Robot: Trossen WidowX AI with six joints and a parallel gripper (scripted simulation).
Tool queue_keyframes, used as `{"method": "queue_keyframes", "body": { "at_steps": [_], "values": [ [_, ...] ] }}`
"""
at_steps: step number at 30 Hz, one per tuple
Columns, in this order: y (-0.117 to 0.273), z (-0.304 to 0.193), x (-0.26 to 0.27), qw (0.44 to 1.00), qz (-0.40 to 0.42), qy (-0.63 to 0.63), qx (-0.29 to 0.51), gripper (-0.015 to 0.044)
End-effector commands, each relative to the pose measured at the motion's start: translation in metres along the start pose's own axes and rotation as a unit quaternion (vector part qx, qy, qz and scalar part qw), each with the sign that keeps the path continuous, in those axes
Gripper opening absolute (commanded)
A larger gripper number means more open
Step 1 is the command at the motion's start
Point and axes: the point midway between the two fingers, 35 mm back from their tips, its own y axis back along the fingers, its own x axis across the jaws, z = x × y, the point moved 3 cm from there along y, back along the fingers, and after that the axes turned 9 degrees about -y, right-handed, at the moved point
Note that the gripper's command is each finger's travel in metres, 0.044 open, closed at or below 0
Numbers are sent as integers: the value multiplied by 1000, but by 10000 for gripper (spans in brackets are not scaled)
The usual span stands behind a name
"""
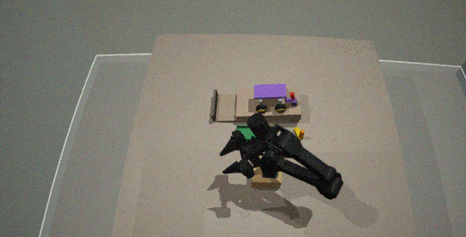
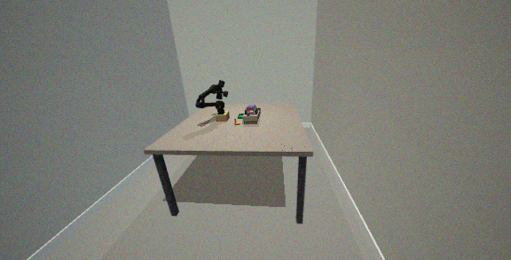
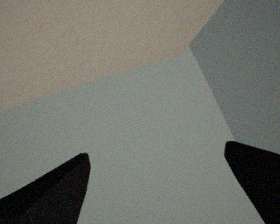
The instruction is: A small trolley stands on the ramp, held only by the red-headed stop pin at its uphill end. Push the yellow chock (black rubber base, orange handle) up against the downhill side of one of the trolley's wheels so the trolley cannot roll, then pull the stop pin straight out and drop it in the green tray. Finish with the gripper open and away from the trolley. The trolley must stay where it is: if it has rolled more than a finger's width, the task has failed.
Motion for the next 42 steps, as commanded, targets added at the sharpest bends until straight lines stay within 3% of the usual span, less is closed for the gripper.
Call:
{"method": "queue_keyframes", "body": {
  "at_steps": [1,8,23,42],
  "values": [
    [0,0,0,1000,2,3,0,374],
    [2,-11,20,991,62,122,-2,190],
    [18,-28,68,904,179,379,-81,190],
    [57,-33,129,704,211,620,-273,190]
  ]
}}
